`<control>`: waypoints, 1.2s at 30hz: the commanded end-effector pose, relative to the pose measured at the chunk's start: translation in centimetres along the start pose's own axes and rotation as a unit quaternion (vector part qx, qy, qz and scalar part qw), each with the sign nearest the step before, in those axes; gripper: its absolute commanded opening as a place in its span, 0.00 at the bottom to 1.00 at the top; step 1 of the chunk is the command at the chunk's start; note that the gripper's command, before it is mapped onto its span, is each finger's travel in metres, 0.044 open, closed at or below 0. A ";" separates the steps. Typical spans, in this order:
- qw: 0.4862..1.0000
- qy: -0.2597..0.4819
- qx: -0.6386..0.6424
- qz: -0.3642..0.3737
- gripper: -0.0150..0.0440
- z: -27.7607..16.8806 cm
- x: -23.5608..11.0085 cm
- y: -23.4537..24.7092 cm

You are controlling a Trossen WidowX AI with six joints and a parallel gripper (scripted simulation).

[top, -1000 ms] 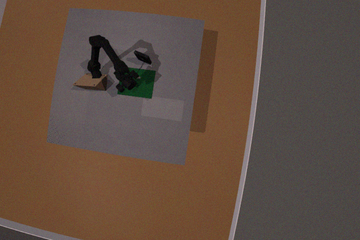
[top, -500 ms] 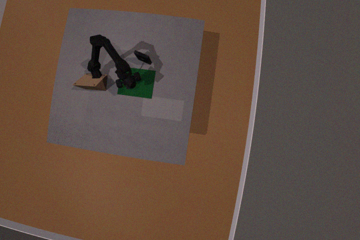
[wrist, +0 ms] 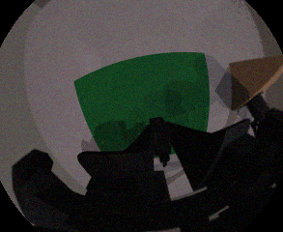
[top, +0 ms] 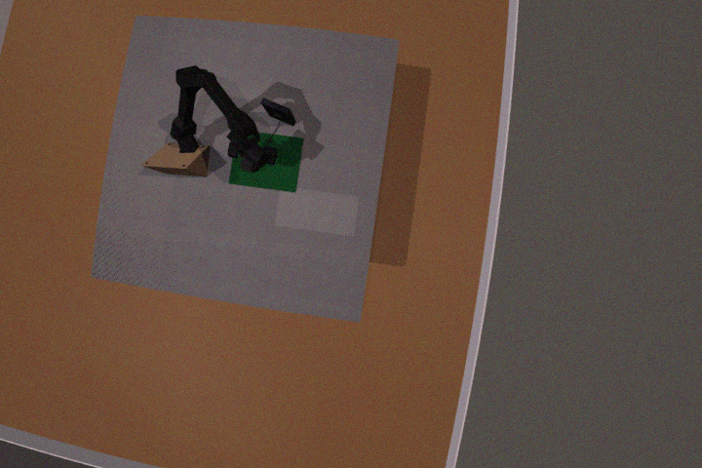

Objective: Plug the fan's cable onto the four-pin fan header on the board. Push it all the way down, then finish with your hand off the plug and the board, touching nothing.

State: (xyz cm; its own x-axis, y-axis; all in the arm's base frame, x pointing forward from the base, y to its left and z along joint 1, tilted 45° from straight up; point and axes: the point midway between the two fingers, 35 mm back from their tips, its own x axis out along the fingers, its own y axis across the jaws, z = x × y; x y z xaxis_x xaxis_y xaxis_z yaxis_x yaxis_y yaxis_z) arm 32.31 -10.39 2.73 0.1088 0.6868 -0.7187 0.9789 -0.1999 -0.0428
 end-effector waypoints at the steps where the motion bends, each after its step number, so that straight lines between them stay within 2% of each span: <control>1: 0.998 0.001 0.062 0.003 0.25 -0.7 -0.2 0.3; 9: 0.980 0.001 0.200 0.003 0.25 -1.6 -0.2 0.5; 18: 0.937 0.002 0.351 0.003 0.25 -2.6 -0.2 0.9; 27: 0.870 0.003 0.492 0.002 0.25 -3.6 -0.2 1.1; 36: 0.783 0.004 0.622 0.001 0.25 -4.7 -0.1 1.4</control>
State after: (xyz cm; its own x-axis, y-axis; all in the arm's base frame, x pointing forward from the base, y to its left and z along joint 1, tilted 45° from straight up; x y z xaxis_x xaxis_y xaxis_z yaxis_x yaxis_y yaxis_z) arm 34.22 -7.73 5.44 0.1089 0.6894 -0.7162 0.1425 -0.7239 -0.6751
